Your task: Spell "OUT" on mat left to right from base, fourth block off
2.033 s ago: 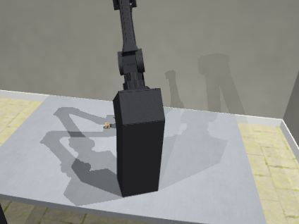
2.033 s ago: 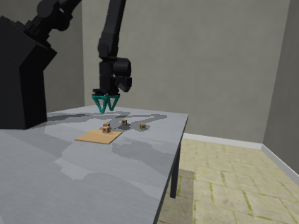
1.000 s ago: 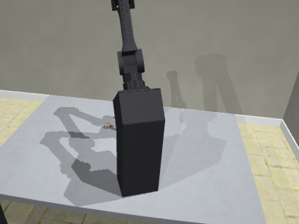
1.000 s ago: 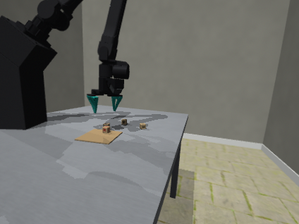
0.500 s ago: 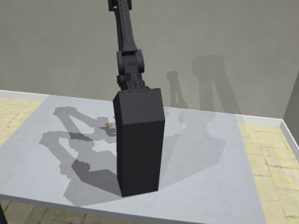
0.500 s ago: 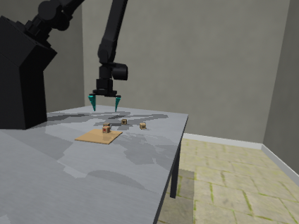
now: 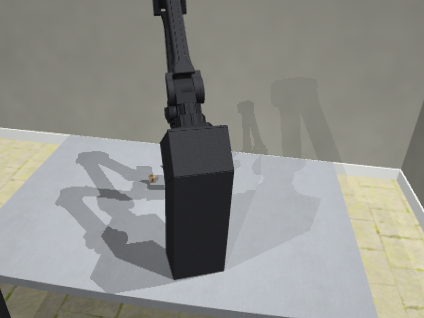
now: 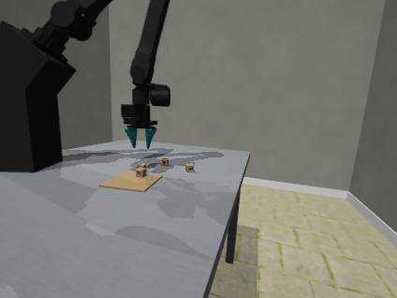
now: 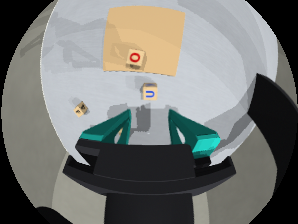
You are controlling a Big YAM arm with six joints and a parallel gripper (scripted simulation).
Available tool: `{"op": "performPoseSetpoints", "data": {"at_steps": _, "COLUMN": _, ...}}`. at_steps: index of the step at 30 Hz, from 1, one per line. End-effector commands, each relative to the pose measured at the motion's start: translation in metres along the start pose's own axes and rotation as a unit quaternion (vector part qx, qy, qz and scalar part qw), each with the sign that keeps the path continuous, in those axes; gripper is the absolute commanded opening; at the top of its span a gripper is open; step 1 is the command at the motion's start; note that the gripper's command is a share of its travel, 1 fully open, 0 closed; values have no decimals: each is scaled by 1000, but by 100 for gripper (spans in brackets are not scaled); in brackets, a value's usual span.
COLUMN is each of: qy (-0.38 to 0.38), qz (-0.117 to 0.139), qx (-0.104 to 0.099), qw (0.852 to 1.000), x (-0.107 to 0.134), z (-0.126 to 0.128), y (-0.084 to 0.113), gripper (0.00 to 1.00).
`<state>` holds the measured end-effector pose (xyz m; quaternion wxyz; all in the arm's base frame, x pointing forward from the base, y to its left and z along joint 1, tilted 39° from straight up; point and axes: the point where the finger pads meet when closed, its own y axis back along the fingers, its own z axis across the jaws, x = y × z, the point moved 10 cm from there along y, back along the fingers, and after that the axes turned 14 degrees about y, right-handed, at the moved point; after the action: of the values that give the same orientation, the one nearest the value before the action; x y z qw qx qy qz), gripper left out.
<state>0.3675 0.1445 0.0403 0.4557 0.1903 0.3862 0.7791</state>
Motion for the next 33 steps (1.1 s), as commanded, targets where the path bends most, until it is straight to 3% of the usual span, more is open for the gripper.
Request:
{"op": "performPoseSetpoints", "data": {"at_steps": 1, "qy": -6, "qz": 1, "qx": -2, "qw": 1000, "x": 6, "z": -4, "y": 1, "gripper": 51}}
{"op": "performPoseSetpoints", "data": {"at_steps": 26, "qy": -6, "qz": 1, "qx": 1, "qw": 1000, "x": 6, "z": -5, "y": -2, "gripper": 51}}
{"op": "performPoseSetpoints", "data": {"at_steps": 33, "qy": -6, "qz": 0, "qx": -8, "qw": 1000, "x": 5, "z": 3, "y": -3, "gripper": 51}}
